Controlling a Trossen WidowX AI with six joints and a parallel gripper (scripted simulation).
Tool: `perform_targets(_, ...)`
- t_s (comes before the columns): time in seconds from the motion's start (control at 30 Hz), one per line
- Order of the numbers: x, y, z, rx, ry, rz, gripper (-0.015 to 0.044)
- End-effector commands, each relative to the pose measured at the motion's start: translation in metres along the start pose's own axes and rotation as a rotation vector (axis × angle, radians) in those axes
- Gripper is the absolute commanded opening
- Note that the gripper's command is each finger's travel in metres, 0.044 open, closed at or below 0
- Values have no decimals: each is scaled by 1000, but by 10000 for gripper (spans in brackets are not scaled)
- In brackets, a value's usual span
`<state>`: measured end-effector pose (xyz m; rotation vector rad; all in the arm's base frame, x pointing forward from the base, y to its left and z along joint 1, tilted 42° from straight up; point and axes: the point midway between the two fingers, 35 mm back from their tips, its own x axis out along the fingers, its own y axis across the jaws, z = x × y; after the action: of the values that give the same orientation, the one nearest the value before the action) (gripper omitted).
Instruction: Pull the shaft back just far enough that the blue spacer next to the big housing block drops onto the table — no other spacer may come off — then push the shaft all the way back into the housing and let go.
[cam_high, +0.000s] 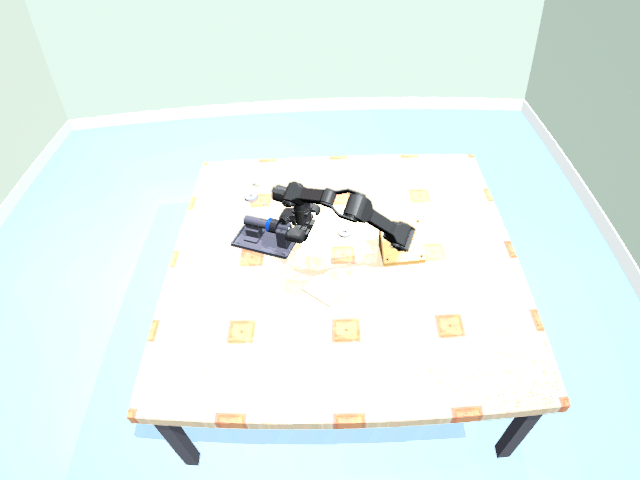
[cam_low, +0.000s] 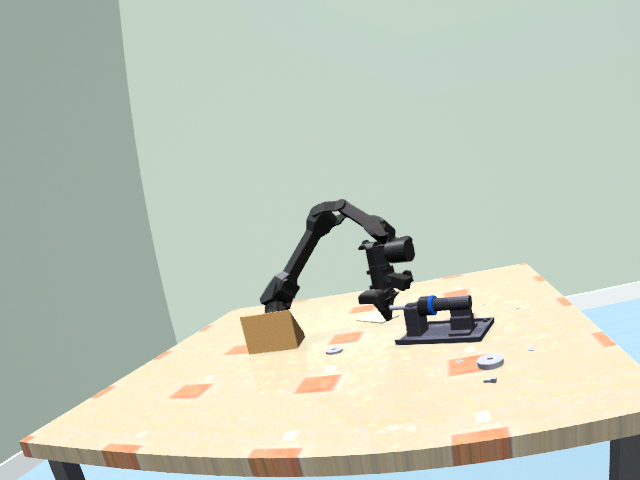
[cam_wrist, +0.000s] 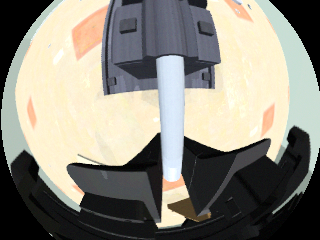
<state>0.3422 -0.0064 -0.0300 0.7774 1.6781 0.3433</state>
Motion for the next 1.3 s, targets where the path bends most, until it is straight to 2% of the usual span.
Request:
perform_targets(0.0,-1,0,-1,-4,1,-1,0)
perform_targets(1.27,-1,0,-4,-4,1,-1,0)
